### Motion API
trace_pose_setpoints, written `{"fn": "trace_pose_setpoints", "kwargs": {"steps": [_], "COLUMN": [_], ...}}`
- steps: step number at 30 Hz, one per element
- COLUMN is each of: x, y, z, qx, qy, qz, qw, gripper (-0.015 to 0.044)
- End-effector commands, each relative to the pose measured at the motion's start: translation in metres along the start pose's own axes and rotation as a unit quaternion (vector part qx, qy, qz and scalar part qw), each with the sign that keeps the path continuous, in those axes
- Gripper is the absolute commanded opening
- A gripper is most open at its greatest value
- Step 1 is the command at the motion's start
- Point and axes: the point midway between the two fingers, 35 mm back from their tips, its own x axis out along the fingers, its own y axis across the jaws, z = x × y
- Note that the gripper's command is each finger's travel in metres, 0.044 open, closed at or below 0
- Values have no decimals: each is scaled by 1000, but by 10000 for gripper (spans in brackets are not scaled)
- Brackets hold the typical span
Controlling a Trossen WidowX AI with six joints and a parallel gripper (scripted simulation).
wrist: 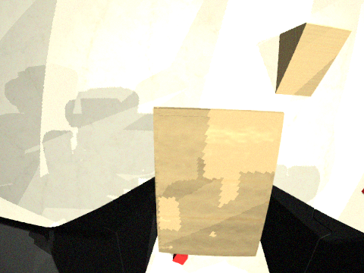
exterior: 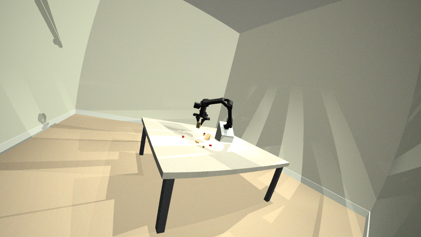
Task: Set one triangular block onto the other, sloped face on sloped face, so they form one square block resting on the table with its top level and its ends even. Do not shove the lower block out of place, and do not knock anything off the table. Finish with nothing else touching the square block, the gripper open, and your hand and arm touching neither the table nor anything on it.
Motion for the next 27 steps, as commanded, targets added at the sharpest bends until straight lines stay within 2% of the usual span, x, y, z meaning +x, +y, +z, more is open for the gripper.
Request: {"fn": "trace_pose_setpoints", "kwargs": {"steps": [1, 21, 27], "x": [-7, -24, -5], "y": [-20, -96, -94], "z": [-2, 2, 8], "qx": [2, 3, -1], "qy": [3, 3, 3], "qz": [-1, -3, -1], "qw": [1000, 1000, 1000], "gripper": [0, 0, 0]}}
